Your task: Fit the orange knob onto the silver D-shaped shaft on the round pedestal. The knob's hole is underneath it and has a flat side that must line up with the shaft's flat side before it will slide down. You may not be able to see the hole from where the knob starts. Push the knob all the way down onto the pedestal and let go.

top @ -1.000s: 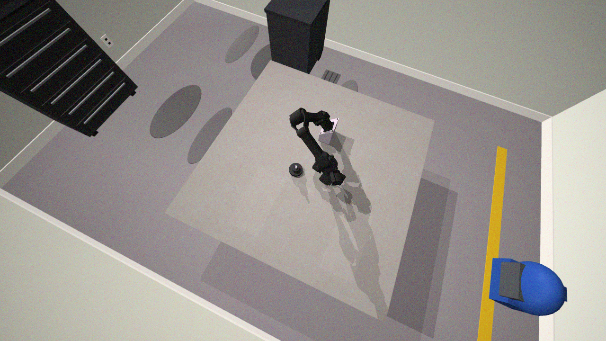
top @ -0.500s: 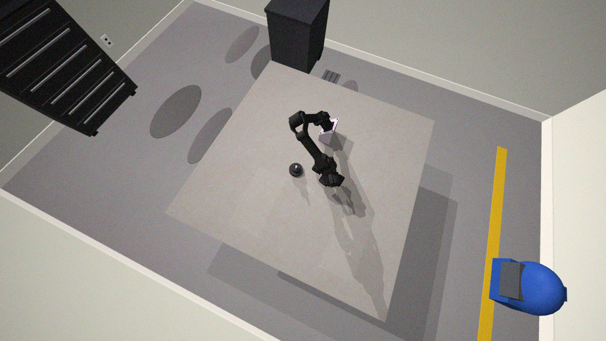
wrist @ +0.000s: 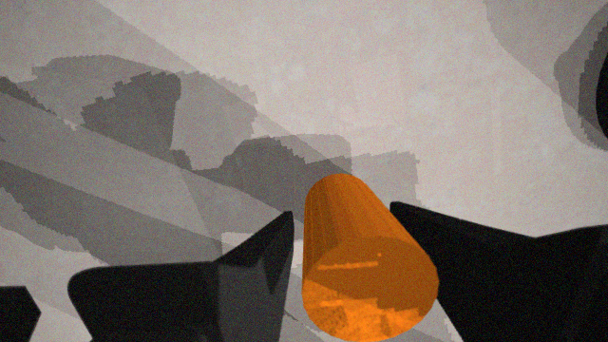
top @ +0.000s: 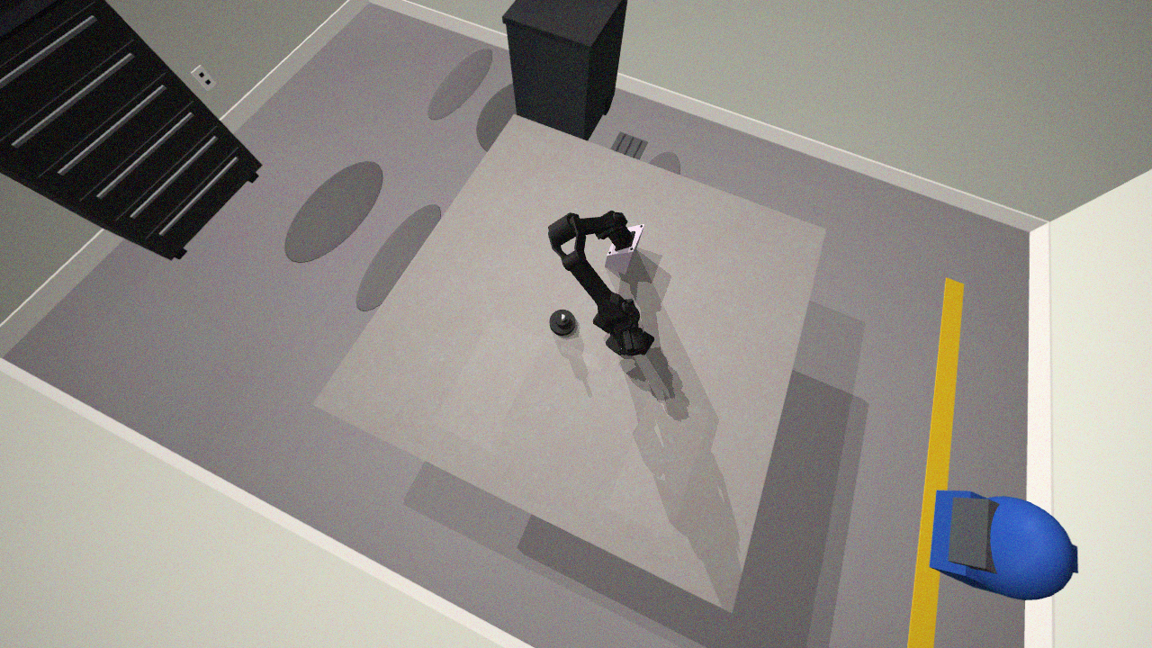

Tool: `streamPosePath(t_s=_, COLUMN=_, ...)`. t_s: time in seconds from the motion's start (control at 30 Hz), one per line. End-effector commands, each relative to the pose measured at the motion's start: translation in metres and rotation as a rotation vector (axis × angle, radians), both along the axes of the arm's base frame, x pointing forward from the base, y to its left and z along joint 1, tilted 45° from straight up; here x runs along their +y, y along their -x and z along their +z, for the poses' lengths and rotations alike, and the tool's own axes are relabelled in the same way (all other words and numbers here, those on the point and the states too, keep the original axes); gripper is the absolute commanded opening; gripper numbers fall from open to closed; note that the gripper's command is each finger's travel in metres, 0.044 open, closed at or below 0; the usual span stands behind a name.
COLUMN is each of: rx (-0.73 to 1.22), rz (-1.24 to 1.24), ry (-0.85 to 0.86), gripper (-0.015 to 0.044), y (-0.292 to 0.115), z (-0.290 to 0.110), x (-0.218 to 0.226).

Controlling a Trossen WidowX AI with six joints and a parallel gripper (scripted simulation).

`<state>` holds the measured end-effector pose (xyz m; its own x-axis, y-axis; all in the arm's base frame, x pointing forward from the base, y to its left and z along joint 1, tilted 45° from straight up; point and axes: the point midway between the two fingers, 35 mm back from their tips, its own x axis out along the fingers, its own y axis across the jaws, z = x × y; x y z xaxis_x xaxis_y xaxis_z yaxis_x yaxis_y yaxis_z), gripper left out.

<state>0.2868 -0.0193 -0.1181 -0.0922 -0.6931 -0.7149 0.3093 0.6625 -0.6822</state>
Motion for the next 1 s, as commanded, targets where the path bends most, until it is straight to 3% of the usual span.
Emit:
streamPosePath(t_s=0.0, rx=0.003, rz=0.006, ry=0.002, gripper=0.0171, y=0.0, z=0.0, x=-0.001)
streamPosePath(t_s=0.2, rx=0.003, rz=0.006, ry=0.002, gripper=0.0131, y=0.0, z=0.0, x=-0.001)
streamPosePath(t_s=0.37, rx=-0.011, rz=0.016, ry=-0.007, gripper=0.0, y=-0.002, z=0.002, x=0.006)
streamPosePath(t_s=0.97, rx=-0.02, rz=0.025, ry=-0.022, gripper=0.0, y=-0.014, z=0.028, x=0.044)
